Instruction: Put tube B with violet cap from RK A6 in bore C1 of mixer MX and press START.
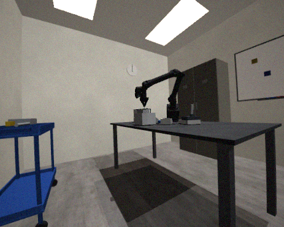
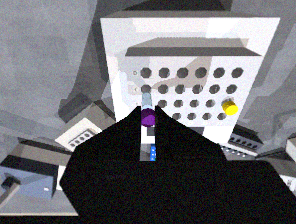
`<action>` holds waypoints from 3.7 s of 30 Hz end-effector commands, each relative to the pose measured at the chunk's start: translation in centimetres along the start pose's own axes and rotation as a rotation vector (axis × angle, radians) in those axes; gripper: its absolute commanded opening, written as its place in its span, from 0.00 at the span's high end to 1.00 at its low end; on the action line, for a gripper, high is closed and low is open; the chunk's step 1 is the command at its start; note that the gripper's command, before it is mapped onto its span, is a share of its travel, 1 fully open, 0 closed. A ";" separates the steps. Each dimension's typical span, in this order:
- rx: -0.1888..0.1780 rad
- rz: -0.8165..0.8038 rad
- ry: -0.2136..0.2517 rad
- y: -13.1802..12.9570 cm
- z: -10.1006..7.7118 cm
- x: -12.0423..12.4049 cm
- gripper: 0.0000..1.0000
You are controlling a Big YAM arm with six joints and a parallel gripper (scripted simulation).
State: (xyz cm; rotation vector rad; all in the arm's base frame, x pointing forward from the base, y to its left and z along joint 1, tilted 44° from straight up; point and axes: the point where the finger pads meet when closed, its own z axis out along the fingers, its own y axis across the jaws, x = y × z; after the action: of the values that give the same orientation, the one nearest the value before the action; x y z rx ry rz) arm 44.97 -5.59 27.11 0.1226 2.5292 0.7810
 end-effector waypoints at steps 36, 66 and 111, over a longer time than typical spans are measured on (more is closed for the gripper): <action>-0.004 0.002 0.008 0.0 1.2 -0.2 0.91; -0.004 0.001 0.006 0.0 1.8 -0.2 0.91; -0.004 -0.003 0.006 0.1 1.8 -0.2 0.91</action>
State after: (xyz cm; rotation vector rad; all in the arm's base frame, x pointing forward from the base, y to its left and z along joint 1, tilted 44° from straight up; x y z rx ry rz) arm 45.35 -5.14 26.48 0.1213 2.5258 0.7792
